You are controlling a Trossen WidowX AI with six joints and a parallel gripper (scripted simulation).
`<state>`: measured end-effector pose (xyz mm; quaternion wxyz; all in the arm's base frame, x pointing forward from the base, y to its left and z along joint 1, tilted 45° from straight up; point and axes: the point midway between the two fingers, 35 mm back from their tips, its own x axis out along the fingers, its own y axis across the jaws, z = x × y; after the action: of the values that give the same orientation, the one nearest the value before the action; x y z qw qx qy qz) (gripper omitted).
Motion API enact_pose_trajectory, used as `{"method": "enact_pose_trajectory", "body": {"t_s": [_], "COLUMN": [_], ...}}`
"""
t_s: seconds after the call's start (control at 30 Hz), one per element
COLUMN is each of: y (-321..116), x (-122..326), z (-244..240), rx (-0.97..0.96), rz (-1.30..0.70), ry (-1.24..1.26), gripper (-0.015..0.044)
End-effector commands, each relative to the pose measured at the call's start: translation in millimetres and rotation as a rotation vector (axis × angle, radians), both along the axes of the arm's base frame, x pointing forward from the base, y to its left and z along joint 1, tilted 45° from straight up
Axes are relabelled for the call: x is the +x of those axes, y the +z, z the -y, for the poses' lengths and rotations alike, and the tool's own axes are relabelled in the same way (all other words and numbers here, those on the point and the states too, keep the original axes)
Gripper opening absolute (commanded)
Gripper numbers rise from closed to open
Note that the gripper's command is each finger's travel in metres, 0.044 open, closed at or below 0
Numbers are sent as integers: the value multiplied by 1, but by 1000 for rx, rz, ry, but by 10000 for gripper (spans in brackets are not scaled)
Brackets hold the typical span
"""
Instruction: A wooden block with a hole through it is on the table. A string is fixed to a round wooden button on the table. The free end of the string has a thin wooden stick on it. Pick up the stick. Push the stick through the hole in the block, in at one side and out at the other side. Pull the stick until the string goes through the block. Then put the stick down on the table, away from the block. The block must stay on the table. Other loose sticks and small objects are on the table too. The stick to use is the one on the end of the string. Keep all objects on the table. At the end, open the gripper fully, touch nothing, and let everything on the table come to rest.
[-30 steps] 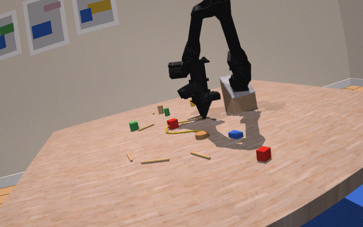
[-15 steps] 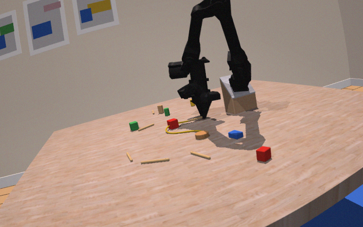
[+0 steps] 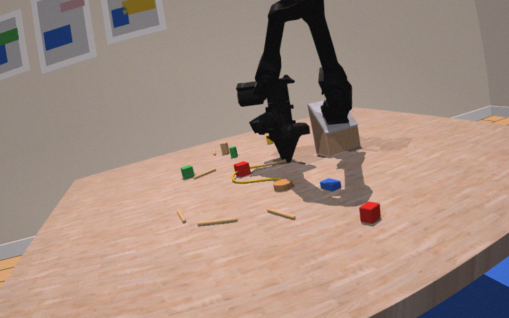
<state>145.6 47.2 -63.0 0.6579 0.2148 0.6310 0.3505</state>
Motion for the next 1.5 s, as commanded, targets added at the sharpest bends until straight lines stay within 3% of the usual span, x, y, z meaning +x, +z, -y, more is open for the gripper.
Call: {"method": "enact_pose_trajectory", "body": {"t_s": [0.0, 0.2, 0.5, 0.8, 1.47], "y": [0, 54, 56, 66, 70], "x": [3, 10, 10, 12, 14], "z": [9, 56, 57, 68, 71], "rx": [-34, -14, -13, -8, -2], "rz": [7, 1, 1, -5, -7], "ry": [14, 4, 3, -1, -7], "gripper": [210, 210, 210, 440, 440]}}
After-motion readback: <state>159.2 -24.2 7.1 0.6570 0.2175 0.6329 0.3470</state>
